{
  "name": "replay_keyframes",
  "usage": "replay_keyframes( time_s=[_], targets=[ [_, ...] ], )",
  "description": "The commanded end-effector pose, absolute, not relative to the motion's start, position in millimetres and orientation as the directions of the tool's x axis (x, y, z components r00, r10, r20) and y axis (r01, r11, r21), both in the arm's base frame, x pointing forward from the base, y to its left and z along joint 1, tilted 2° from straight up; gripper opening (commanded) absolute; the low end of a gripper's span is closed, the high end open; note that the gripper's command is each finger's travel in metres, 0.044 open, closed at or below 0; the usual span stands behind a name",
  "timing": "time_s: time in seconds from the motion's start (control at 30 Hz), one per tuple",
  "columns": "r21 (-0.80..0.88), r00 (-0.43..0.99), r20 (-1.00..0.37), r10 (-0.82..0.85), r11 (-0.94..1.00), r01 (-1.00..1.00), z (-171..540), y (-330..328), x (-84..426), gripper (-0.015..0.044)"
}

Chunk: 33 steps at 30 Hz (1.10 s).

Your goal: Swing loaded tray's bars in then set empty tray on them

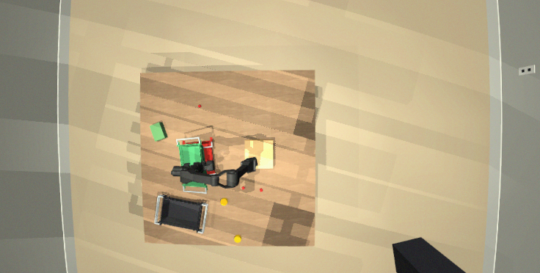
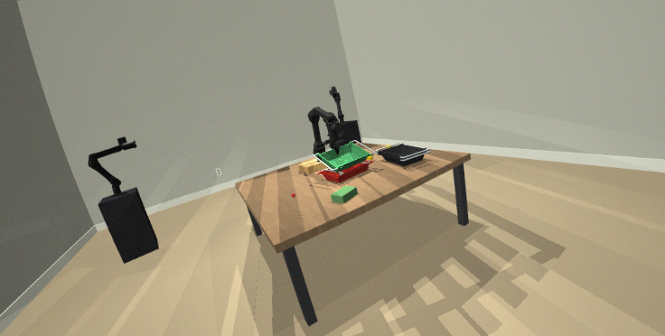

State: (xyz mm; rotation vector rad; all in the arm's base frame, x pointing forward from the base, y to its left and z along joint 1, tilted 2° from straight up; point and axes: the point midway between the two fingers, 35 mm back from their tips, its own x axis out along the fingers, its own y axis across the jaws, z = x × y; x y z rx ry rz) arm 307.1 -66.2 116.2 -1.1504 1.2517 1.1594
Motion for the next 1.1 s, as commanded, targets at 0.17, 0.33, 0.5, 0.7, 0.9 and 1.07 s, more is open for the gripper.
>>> replay_keyframes(
  time_s=[0.17,0.33,0.5,0.7,0.9,1.07],
  targets=[
    [0.003,-0.003,-1.0,-0.005,0.071,-0.997,110.5,-66.3,301.9,0.0],
    [0.003,-0.004,-1.0,-0.005,0.071,-0.997,104.0,-66.0,298.0,0.0],
    [0.003,-0.004,-1.0,-0.005,0.071,-0.997,100.9,-65.9,296.6,0.0],
    [0.004,-0.004,-1.0,-0.005,0.071,-0.997,92.5,-65.8,292.9,0.0],
    [0.004,-0.004,-1.0,-0.005,0.071,-0.997,88.6,-65.7,291.5,0.0],
    [0.004,-0.004,-1.0,-0.005,0.071,-0.997,81.3,-65.6,289.0,0.0]
  ],
)
